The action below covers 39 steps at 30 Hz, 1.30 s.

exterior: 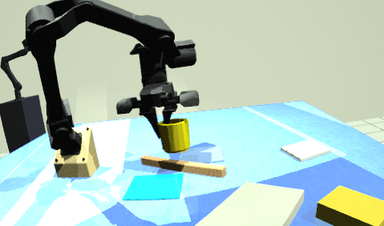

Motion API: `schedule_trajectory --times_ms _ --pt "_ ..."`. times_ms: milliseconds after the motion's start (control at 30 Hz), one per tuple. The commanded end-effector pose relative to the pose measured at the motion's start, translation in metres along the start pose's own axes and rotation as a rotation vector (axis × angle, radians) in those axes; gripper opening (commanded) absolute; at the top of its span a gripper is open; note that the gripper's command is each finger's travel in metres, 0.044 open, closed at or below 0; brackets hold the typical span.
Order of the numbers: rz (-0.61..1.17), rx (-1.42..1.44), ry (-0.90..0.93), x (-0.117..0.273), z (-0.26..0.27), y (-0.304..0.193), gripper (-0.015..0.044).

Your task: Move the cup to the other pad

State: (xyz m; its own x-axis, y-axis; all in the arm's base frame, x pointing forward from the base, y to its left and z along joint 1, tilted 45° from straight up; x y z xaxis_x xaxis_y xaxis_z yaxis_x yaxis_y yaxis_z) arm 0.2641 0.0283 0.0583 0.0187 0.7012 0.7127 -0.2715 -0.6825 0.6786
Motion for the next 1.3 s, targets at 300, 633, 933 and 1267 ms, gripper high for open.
schedule_trajectory --times_ms 300,633,933,1267 --pt "-0.006 0.004 0.000 0.000 -0.006 0.025 0.0000" --pt "-0.007 0.004 0.000 0.001 -0.011 0.042 0.0000" --pt "-0.007 0.005 -0.001 0.001 -0.015 0.058 0.0000" --pt "-0.008 0.005 -0.001 0.001 -0.019 0.076 0.0000"
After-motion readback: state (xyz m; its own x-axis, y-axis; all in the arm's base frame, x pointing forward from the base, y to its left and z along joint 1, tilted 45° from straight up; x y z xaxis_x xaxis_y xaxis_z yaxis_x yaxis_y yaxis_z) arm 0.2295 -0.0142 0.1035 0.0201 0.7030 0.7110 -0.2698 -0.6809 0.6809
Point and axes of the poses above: the point midway between the two fingers, 35 mm back from their tips, its own x axis back along the fingers, its own z axis across the jaws, y = z × x, the point moved 3 cm from there along x, back along the fingers, and after that the axes turned 13 degrees about -x, right-handed, at the moved point
